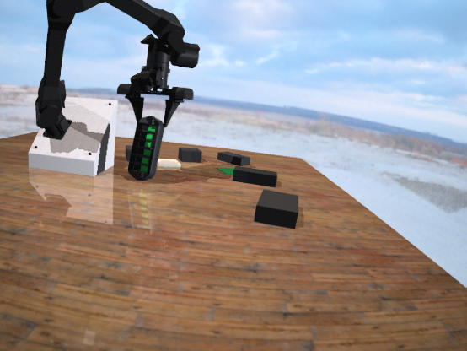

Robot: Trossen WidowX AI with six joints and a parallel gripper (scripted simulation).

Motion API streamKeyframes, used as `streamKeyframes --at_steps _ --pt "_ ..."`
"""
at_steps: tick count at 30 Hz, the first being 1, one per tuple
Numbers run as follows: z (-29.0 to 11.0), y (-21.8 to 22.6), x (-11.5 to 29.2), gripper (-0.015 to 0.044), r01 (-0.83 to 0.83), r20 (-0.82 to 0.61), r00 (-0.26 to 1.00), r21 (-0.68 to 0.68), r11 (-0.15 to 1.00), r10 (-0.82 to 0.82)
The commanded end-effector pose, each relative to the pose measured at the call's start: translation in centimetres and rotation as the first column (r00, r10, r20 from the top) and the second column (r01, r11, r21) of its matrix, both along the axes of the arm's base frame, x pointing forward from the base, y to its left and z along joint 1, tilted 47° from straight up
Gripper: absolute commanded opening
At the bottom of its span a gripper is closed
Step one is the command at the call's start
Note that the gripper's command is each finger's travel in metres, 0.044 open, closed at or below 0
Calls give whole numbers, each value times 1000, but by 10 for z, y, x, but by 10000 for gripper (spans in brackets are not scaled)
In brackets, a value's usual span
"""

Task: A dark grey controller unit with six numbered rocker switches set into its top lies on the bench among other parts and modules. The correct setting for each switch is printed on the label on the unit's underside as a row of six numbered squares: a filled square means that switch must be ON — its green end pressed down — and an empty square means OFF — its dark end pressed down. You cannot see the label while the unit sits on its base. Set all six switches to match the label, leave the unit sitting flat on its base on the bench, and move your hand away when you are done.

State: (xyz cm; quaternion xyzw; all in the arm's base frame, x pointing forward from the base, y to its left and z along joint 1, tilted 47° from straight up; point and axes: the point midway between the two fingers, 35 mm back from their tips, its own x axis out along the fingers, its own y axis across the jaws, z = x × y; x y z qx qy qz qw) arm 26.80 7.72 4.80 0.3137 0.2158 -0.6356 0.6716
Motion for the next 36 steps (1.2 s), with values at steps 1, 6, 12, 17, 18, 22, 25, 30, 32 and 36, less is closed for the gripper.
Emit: streamKeyframes --at_steps 1,6,12,17,18,22,25,30,32,36 --pt "-6 0 1 338 10 -4 1000 -3 1000 -10" --pt "-9 2 1 338 10 -4 1000 -3 1000 -10" --pt "-14 4 2 338 10 -4 1000 -3 1000 -10" --pt "-17 6 2 338 10 -4 1000 -3 1000 -10" --pt "-18 6 2 338 10 -4 1000 -3 1000 -10" --pt "-21 7 3 338 10 -4 1000 -2 1000 -10" --pt "-23 8 3 338 10 -4 1000 -2 1000 -10" --pt "-26 10 4 338 10 -3 1000 -2 1000 -10" --pt "-28 10 4 338 10 -3 1000 -2 1000 -10" --pt "-31 12 4 338 10 -3 1000 -2 1000 -10"
